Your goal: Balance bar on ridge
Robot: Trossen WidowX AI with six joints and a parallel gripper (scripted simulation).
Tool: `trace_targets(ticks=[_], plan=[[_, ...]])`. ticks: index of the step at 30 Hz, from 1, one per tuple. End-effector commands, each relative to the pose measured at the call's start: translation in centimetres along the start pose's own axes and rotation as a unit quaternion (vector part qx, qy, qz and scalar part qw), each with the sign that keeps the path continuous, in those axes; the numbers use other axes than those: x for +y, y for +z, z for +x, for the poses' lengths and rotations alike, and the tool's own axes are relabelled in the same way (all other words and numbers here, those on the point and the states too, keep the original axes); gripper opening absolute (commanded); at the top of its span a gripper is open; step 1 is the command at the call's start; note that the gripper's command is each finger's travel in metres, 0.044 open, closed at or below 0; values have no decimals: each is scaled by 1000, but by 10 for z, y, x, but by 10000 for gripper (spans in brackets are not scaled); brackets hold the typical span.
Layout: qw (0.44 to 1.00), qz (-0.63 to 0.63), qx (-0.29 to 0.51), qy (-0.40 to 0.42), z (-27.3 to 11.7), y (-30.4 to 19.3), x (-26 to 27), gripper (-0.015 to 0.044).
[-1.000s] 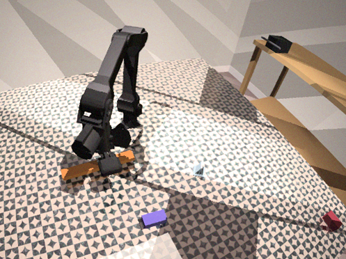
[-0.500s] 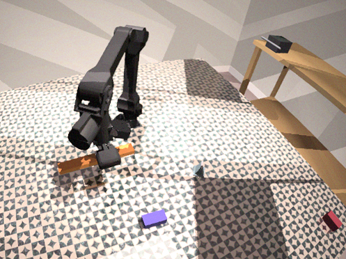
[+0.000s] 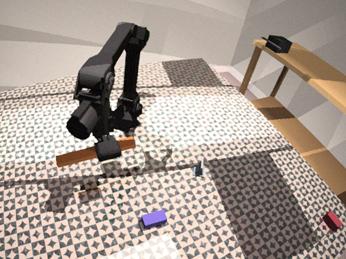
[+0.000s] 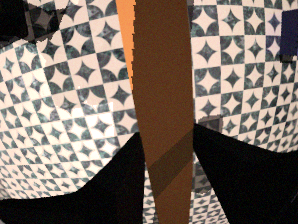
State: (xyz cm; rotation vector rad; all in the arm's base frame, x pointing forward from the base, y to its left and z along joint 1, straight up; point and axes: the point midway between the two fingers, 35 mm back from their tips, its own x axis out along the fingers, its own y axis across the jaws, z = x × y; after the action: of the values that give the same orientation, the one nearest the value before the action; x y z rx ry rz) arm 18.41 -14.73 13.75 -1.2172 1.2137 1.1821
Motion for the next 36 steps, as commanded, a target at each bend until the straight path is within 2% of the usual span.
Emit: trace_targets(ticks=[1, 36], plan=[[1000, 8, 0, -1, -3, 5, -8, 0], [994, 110, -4, -4, -10, 78, -85, 0]])
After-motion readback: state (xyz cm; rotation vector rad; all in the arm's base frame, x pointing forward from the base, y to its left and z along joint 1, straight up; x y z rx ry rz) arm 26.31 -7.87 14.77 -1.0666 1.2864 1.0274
